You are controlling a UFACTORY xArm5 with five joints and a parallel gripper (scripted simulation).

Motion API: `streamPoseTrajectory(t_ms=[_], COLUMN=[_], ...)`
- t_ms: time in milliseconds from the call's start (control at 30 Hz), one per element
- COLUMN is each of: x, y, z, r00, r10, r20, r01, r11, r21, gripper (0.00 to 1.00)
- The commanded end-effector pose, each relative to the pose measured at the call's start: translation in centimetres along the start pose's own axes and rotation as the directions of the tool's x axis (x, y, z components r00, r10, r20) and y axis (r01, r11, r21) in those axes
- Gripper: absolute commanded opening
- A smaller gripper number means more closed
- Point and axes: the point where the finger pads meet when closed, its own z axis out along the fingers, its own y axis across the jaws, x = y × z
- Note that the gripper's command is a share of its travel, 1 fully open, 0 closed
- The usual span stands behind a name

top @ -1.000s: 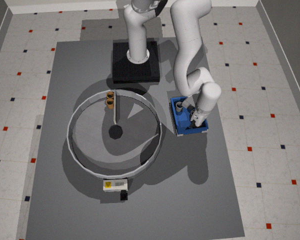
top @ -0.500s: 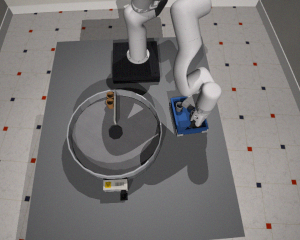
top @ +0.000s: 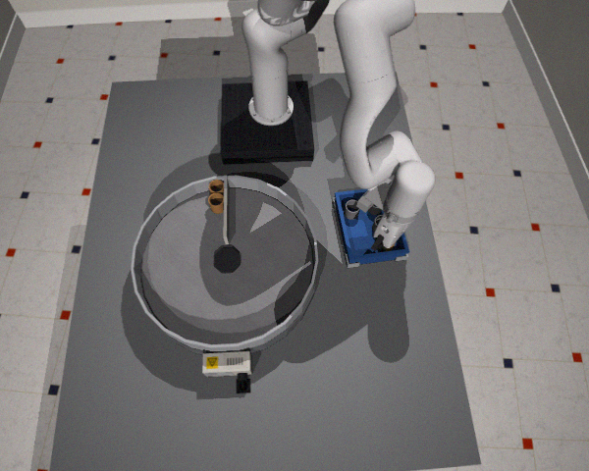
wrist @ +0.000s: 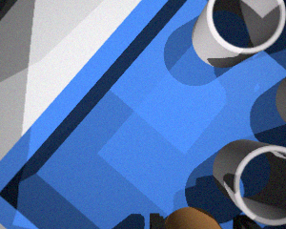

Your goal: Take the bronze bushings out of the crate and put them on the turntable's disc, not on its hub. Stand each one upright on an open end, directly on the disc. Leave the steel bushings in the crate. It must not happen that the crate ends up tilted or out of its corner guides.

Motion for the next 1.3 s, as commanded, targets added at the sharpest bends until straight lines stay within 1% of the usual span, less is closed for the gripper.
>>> streamPoseTrajectory(t_ms=[0,133,300,367,667,867,933,1100,1267], x=[-0.3,-0.2,-0.2,-0.2,-0.2,-0.2,-0.2,-0.2,-0.2], y=[-0.1,0.0,0.0,0.0,0.0,0.0,0.0,0.0,0.0], z=[-0.9,-2.1,-4.2,-4.2,-8.6,-10.8,-10.8,-12.0,-12.4], r00=[1.0,1.0,1.0,1.0,1.0,1.0,1.0,1.0,1.0], r10=[0.0,0.0,0.0,0.0,0.0,0.0,0.0,0.0,0.0], r20=[0.007,0.007,0.007,0.007,0.007,0.007,0.007,0.007,0.007], r01=[0.0,0.0,0.0,0.0,0.0,0.0,0.0,0.0,0.0], r11=[1.0,1.0,1.0,1.0,1.0,1.0,1.0,1.0,1.0], r21=[0.002,0.002,0.002,0.002,0.002,0.002,0.002,0.002,0.002], gripper=[0.0,0.0,0.0,0.0,0.0,0.0,0.0,0.0,0.0])
